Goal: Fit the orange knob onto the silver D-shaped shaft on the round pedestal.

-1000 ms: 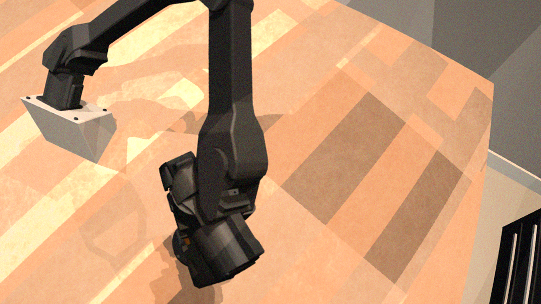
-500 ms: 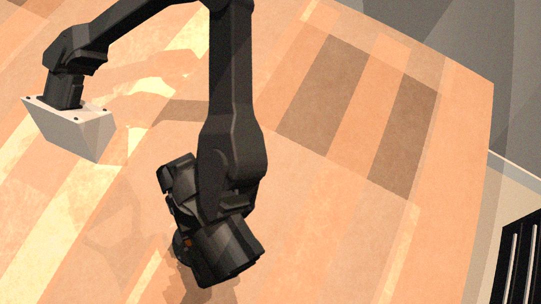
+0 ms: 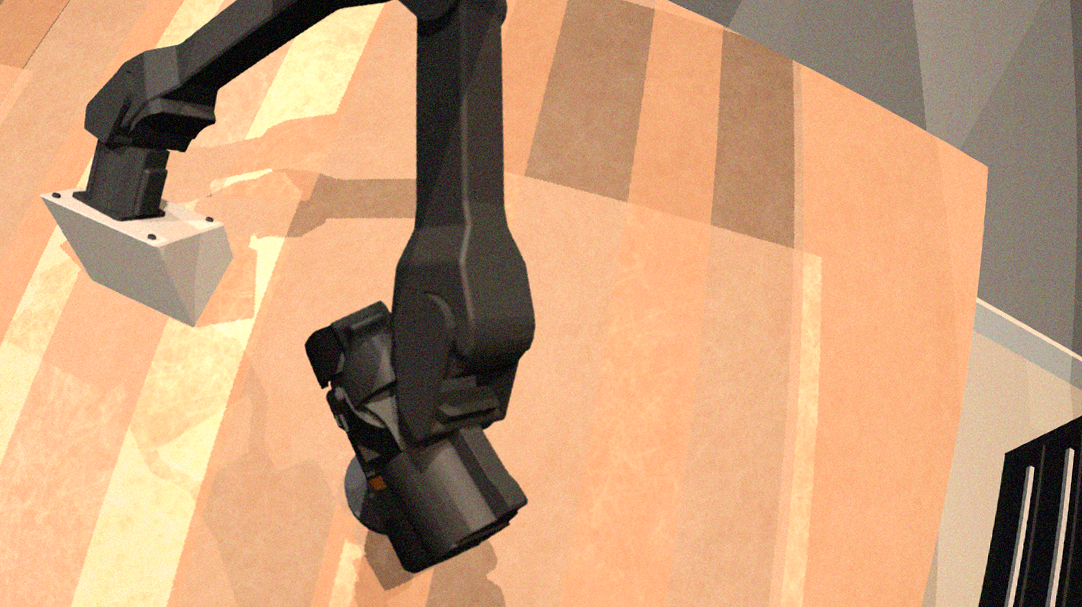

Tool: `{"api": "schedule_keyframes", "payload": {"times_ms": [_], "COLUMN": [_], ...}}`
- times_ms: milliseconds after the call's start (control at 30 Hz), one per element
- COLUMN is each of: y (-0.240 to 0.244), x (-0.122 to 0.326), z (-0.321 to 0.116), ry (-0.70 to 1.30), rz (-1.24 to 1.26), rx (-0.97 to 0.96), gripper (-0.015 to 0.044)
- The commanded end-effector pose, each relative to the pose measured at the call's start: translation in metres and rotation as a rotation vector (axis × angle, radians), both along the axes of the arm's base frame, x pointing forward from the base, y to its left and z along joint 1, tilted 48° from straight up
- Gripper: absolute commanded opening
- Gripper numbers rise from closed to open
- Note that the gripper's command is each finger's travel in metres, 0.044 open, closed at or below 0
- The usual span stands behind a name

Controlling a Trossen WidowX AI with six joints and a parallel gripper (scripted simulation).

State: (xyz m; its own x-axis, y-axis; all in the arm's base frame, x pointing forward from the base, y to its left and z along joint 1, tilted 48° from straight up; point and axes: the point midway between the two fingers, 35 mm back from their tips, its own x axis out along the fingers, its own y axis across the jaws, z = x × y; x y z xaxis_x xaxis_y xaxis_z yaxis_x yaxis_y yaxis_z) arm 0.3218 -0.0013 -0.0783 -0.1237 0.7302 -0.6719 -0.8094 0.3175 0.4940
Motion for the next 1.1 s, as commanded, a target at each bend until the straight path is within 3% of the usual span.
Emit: {"api": "schedule_keyframes", "payload": {"times_ms": [0, 833, 1067], "y": [-0.0018, -0.0017, -0.0019], "x": [0.0017, 0.0003, 0.0012], "z": [0.0002, 0.0007, -0.0006], "ry": [-0.084, -0.113, -0.259], "rz": [0.074, 0.101, 0.235], "rx": [0.012, 0.017, 0.041], "gripper": [0.0000, 0.0000, 0.0000]}}
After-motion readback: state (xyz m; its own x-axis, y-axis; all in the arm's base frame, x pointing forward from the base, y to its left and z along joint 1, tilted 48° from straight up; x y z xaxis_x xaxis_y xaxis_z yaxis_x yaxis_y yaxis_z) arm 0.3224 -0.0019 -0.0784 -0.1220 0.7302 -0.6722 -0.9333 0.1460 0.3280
